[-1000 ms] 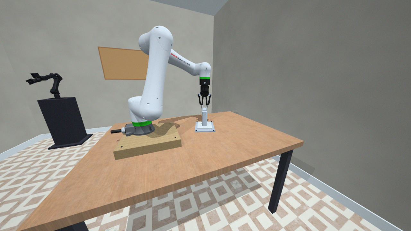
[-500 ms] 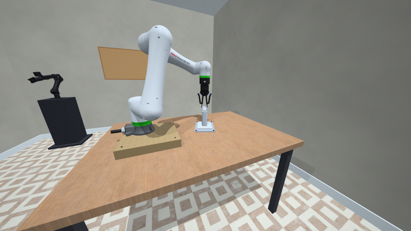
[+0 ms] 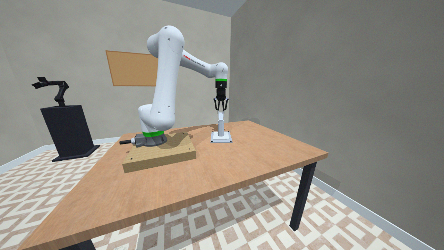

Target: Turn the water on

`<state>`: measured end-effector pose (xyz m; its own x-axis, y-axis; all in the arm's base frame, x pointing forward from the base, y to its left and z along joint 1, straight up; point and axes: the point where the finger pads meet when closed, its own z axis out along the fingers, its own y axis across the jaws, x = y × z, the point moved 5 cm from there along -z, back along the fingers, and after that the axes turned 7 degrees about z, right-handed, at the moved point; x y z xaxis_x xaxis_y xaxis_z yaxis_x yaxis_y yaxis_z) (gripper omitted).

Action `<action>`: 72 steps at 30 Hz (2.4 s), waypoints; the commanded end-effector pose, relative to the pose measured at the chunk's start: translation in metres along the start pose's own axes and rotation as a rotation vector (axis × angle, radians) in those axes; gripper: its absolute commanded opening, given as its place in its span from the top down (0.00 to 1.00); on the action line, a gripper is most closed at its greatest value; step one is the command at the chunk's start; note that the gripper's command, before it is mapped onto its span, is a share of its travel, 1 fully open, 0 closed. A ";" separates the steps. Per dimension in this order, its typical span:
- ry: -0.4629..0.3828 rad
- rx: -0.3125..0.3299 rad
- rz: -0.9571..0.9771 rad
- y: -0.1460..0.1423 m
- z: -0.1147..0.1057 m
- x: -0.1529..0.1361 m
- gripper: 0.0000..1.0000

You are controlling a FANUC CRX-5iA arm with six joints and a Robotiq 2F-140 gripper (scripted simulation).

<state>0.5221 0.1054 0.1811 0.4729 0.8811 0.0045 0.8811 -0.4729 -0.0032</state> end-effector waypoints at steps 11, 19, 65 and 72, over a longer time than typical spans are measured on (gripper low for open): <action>0.000 0.000 0.000 0.000 -0.001 0.000 1.00; 0.000 0.000 0.000 0.000 -0.001 0.000 1.00; 0.000 0.000 0.000 0.000 -0.002 -0.001 1.00; 0.000 0.000 0.000 0.000 -0.002 -0.001 0.59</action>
<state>0.5217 0.1045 0.1826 0.4730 0.8811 0.0041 0.8811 -0.4730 -0.0034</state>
